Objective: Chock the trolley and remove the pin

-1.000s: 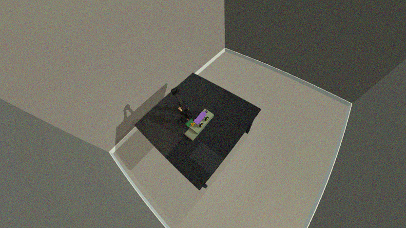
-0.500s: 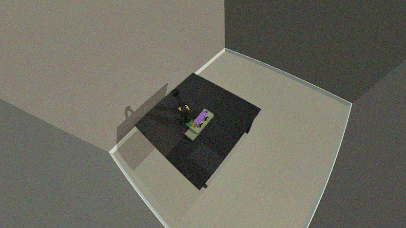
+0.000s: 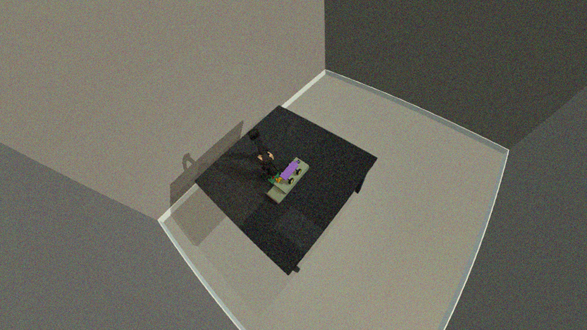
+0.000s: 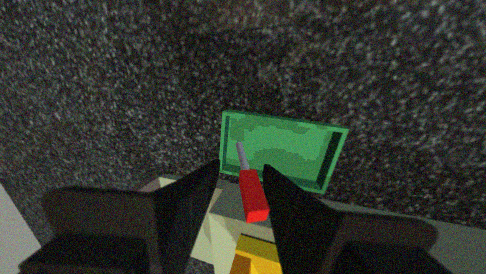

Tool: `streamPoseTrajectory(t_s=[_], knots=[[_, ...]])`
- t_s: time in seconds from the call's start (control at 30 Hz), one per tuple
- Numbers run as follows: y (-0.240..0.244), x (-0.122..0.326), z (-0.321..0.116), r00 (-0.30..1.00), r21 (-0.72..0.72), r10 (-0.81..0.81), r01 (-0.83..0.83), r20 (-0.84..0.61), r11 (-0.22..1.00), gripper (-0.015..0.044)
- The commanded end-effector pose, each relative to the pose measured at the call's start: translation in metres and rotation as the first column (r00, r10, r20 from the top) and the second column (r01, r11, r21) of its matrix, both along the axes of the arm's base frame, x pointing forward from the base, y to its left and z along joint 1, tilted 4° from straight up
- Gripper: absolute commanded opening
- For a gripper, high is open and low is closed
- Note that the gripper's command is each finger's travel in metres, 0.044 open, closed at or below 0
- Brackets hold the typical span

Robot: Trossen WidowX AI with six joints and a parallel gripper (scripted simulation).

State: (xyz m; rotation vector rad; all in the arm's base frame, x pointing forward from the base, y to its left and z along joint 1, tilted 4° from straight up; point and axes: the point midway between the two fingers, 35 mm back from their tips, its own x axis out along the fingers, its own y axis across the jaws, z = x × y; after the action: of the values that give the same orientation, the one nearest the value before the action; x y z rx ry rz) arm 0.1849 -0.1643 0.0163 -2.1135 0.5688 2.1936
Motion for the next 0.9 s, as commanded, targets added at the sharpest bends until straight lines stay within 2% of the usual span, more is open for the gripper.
streamPoseTrajectory(t_s=[0.0, 0.87], knots=[[0.003, 0.000, -0.002, 1.000, -0.003, -0.003, 0.003, -0.005, 1.000, 0.0190], [0.018, 0.007, -0.009, 1.000, -0.002, -0.003, 0.003, -0.004, 1.000, 0.0190]])
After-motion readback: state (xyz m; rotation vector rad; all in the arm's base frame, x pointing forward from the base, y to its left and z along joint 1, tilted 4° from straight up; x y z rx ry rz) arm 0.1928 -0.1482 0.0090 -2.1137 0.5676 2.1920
